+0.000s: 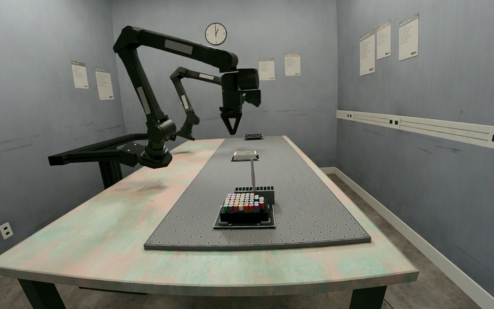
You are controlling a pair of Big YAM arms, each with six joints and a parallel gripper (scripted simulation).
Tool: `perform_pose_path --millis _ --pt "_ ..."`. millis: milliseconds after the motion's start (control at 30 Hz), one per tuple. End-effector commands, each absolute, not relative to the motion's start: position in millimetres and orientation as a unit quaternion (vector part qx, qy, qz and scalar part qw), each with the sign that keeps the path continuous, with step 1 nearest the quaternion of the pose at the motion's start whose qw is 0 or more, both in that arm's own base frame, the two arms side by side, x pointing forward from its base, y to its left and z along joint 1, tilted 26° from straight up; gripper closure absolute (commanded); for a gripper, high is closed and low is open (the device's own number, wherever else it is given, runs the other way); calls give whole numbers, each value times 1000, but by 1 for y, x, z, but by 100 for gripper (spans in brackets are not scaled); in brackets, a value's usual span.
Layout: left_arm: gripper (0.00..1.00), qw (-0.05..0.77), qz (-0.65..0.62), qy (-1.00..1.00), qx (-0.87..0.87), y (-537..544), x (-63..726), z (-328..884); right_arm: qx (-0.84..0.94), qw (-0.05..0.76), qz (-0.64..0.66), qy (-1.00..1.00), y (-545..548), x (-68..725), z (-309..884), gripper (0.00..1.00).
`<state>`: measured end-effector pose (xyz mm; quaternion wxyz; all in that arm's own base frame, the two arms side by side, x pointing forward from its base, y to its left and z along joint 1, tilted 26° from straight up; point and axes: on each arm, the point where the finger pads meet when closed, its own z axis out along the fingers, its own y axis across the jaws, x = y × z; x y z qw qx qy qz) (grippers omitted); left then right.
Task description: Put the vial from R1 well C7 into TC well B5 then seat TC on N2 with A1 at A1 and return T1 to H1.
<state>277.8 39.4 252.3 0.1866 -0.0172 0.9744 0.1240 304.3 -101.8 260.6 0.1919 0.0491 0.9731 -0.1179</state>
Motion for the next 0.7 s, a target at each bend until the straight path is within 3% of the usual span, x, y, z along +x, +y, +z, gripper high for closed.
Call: perform_pose_path --millis 0,667 --pt "0 205 123 971 -13 40 282 268 34 218 -127 967 -115 324 288 76" --pt "0 205 123 971 -13 40 282 268 33 216 -131 967 -177 355 295 76"
